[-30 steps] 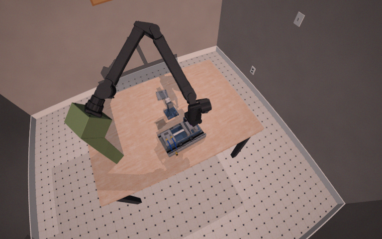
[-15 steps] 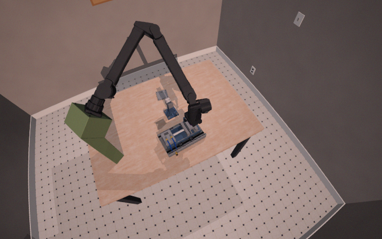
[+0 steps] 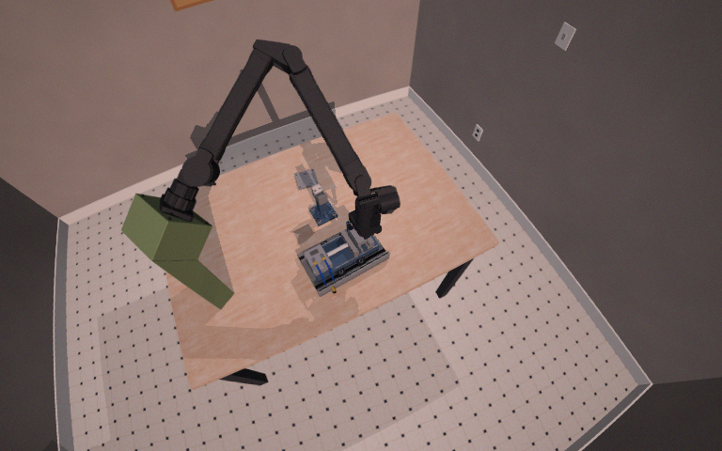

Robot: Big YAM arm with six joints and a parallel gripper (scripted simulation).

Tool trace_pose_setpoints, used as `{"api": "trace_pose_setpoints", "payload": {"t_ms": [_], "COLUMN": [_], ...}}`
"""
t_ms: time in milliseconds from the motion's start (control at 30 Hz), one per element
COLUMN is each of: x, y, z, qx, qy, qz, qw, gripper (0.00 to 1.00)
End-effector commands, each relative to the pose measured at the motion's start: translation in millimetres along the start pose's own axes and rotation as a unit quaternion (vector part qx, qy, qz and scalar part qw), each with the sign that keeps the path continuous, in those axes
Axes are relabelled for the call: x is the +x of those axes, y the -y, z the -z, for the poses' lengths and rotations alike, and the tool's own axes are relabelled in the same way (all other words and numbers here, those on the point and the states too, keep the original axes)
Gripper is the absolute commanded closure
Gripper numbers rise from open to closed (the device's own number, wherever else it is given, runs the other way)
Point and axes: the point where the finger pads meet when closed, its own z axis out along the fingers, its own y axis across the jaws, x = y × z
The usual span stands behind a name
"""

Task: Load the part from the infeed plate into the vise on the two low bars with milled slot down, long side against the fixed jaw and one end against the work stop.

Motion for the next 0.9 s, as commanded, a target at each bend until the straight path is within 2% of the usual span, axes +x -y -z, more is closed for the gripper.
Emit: {"api": "trace_pose_setpoints", "payload": {"t_ms": [0,333,867], "x": [3,3,-4], "y": [2,2,-2], "z": [0.2,-0.9,-17.0], "qx": [0.002,0.001,-0.003], "qy": [-0.004,-0.004,0.0], "qz": [-0.008,-0.008,0.001], "qw": [1.0,1.0,1.0], "gripper": [1.0,1.0,1.0]}}
